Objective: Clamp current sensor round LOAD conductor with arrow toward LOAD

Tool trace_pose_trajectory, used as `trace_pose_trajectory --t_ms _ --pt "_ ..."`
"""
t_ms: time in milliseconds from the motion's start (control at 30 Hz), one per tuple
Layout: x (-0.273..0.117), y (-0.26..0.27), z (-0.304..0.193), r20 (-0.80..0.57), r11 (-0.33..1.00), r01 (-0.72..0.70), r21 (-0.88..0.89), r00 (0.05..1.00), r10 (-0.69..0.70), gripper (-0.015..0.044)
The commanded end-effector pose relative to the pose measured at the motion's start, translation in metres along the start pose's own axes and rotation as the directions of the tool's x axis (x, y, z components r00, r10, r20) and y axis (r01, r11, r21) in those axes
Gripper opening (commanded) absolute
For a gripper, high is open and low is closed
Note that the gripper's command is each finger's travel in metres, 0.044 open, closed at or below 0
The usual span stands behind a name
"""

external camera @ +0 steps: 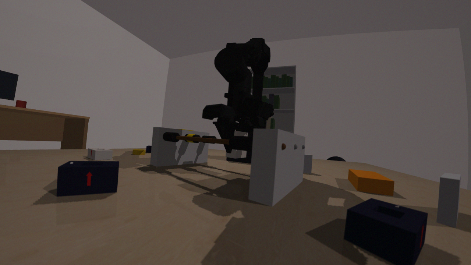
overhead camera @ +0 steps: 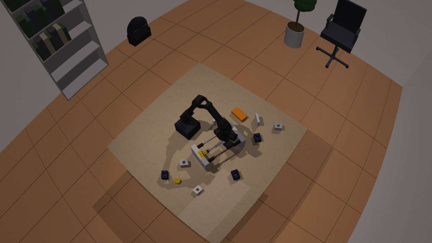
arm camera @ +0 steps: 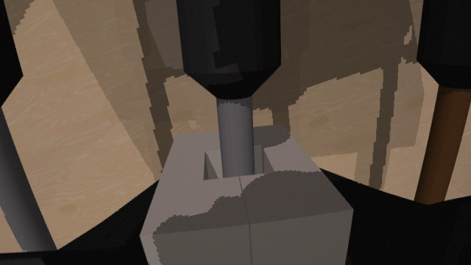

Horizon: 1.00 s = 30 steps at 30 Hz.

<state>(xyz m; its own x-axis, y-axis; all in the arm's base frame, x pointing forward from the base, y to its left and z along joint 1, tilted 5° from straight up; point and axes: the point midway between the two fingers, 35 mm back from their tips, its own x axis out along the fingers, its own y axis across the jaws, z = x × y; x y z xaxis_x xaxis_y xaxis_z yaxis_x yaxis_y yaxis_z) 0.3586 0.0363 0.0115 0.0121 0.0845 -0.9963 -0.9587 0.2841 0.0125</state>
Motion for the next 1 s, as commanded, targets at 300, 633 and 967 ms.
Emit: trace_pose_trajectory --t_ms 300,633,967 --pt "0.0009 0.0003 -0.0001 0.000 1.000 -0.001 0.000 1.000 0.001 0.0184" --pt "0.0009 0.0003 -0.0001 0.000 1.000 -0.001 0.000 1.000 0.001 0.0254" --pt "0.0009 0.0003 -0.0001 0.000 1.000 -0.001 0.000 1.000 0.001 0.0254"
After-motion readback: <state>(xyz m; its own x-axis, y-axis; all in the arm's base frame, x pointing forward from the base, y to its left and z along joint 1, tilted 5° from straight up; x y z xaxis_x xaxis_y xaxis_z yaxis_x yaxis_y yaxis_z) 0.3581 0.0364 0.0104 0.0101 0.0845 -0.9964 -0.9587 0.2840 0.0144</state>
